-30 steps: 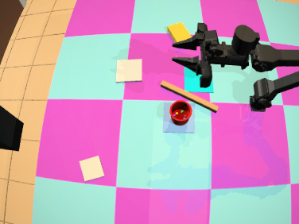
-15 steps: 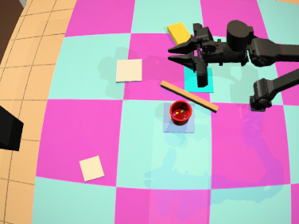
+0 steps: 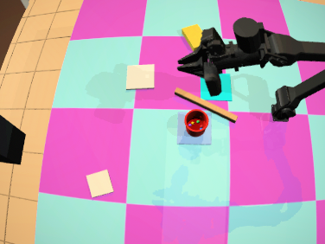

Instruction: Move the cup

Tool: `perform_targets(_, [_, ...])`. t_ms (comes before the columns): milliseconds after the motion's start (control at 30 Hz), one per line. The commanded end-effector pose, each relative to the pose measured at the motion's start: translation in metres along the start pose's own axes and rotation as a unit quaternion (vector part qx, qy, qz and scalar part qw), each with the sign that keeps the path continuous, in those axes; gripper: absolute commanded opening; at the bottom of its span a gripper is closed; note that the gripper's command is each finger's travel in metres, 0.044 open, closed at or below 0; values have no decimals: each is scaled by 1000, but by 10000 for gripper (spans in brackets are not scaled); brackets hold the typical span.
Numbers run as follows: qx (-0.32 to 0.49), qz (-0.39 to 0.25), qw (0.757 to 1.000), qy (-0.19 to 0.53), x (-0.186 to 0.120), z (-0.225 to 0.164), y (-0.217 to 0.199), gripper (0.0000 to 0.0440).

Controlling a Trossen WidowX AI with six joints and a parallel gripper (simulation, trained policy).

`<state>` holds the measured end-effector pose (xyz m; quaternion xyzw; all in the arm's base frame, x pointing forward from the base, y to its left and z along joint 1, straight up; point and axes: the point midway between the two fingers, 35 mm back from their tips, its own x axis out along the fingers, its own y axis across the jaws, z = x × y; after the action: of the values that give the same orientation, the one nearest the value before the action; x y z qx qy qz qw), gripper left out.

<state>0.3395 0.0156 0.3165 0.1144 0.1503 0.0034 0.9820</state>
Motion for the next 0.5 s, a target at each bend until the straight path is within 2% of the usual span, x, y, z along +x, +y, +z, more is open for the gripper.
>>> perform_targets(0, [17, -1, 1000, 12, 1, 4, 4, 98])
perform_targets(467, [92, -10, 991, 99, 10, -1, 17, 111])
